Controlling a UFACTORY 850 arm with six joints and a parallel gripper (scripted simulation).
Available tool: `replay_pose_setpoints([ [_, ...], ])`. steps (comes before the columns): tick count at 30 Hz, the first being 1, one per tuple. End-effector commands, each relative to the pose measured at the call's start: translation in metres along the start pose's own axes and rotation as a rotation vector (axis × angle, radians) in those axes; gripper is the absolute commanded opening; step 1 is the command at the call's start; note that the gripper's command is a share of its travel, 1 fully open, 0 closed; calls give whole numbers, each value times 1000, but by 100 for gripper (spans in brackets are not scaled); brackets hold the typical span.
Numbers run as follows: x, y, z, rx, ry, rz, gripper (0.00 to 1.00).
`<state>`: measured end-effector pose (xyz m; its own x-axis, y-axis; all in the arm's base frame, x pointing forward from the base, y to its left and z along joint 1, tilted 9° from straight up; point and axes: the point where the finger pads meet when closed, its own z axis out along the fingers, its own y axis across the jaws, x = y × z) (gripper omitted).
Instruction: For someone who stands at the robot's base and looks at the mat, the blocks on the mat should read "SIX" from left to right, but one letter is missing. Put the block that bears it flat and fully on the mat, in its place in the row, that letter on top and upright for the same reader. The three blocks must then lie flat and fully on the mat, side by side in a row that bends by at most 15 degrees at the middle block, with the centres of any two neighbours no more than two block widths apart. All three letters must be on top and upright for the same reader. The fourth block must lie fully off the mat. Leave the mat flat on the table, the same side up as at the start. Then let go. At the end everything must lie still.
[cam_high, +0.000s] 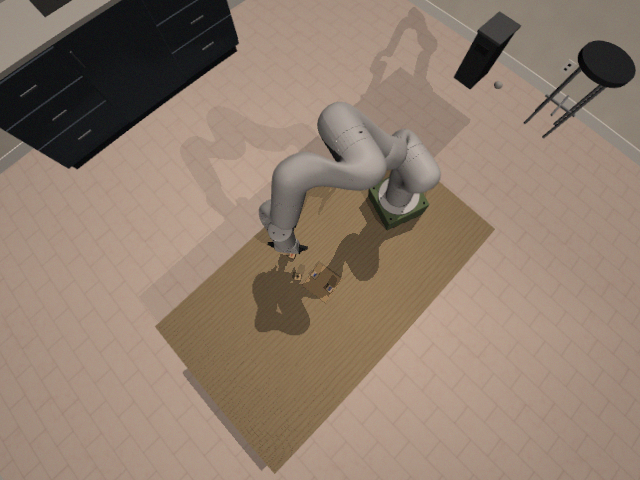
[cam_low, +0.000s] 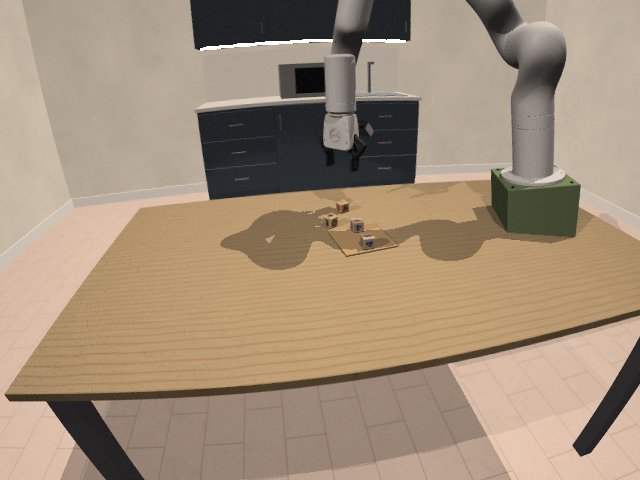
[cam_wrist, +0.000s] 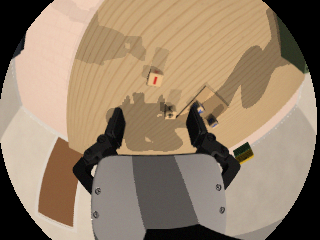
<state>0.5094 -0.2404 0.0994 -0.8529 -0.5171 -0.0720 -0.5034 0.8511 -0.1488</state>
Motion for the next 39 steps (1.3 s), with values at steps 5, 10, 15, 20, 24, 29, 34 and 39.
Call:
replay_pose_setpoints([
  [5,-1,-1,7,-5,-11,-256,100],
  [10,-1,-1,11,-4,-12,-379,100],
  [15,-1,-1,15,-3,-12,-522,100],
  [20,-1,0,19,-2,-12,-665,100],
  [24,-1,0,21,-2,-12,-721,100],
  [29,-1,0,26,-1,-13,-898,100],
  [34,-1,0,31,0,-13,-1040,100],
  [39,-1,1,35,1,-13,-1181,100],
])
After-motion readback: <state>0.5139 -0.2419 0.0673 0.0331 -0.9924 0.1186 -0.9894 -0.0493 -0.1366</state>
